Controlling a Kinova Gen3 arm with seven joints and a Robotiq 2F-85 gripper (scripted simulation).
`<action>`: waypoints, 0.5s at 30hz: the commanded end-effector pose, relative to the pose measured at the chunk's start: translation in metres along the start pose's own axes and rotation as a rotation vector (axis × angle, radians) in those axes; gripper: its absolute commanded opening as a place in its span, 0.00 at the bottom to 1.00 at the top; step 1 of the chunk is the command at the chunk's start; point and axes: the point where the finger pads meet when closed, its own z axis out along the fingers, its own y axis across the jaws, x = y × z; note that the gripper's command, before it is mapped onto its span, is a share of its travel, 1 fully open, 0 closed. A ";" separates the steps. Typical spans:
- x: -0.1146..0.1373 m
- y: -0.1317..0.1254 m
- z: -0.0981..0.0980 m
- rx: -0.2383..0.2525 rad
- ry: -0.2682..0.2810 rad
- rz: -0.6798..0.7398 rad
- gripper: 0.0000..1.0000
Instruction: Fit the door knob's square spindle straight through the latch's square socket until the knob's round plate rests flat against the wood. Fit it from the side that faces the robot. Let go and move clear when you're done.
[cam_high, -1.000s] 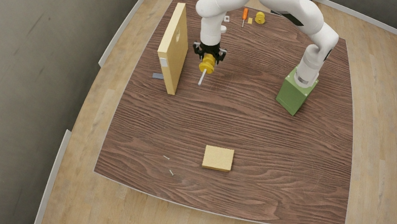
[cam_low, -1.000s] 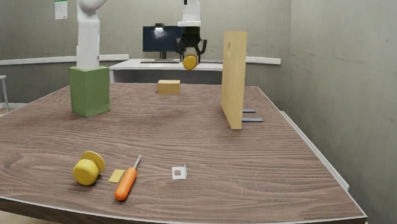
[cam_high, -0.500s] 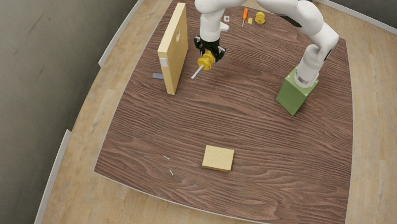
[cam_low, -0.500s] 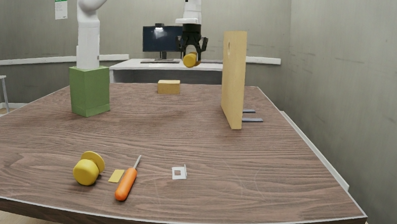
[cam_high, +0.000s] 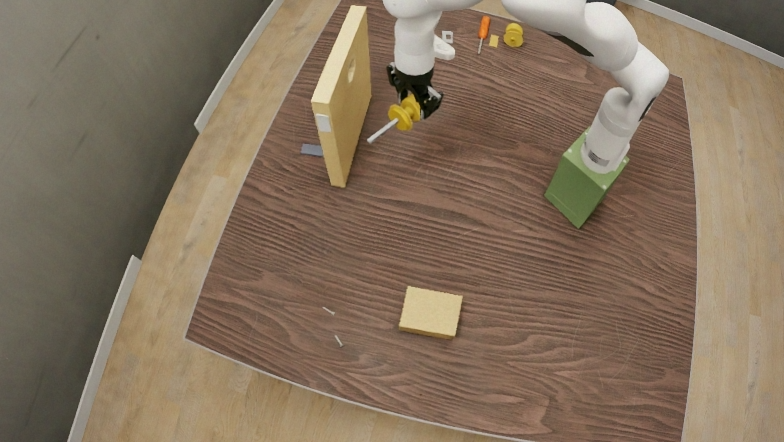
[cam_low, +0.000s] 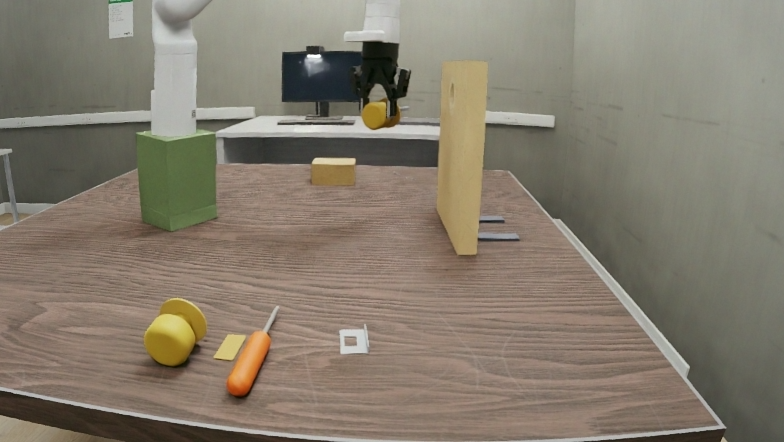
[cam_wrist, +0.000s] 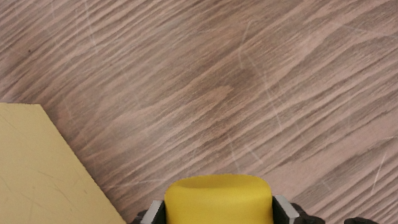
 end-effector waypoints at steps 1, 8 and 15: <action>0.002 -0.002 -0.003 0.000 0.003 0.045 0.63; 0.005 -0.005 -0.008 -0.005 0.004 0.151 0.63; 0.008 -0.007 -0.011 -0.008 0.006 0.223 0.63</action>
